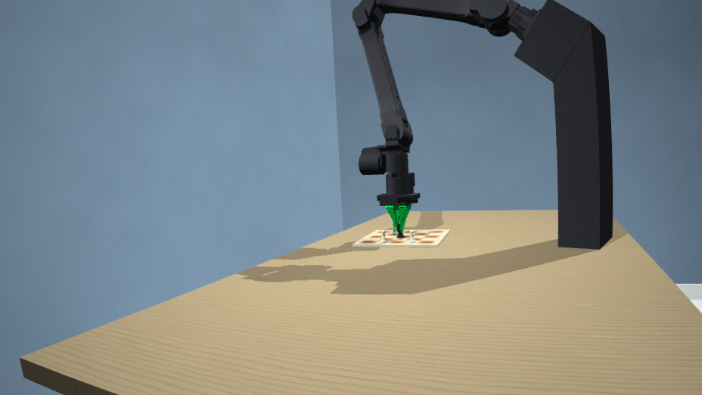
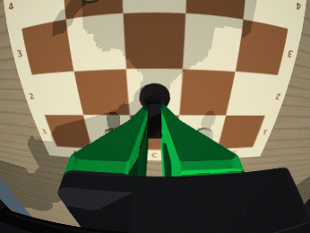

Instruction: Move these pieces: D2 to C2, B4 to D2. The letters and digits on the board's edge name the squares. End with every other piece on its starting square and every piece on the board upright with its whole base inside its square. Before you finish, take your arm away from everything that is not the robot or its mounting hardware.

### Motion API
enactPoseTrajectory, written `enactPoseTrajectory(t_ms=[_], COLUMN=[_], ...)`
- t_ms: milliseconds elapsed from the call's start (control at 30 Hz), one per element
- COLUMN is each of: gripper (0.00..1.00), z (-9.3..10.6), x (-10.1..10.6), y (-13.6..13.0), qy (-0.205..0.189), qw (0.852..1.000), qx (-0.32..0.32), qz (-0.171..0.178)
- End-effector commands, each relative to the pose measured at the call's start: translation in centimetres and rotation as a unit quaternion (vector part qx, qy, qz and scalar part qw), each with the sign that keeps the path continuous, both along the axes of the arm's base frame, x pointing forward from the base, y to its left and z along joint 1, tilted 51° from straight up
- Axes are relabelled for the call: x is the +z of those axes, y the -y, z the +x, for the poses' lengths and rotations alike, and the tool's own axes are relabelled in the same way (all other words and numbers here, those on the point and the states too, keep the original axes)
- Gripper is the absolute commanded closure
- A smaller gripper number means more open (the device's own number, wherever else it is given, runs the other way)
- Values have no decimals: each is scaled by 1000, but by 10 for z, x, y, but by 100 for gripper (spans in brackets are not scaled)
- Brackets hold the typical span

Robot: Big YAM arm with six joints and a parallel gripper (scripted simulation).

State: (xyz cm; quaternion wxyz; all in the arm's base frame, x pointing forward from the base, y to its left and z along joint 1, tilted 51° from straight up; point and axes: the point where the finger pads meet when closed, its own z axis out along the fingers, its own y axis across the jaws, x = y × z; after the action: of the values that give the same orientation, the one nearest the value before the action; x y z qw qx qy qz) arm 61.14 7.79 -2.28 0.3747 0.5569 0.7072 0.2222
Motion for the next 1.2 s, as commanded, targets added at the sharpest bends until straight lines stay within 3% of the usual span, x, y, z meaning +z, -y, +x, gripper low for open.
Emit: enactPoseTrajectory(t_ms=[0,1167], gripper=[100,100], z=[-4,2], x=[-10,-8], y=[-1,2], qy=[-6,-1], qw=[1000,1000], qx=[6,3], qz=[-6,-5])
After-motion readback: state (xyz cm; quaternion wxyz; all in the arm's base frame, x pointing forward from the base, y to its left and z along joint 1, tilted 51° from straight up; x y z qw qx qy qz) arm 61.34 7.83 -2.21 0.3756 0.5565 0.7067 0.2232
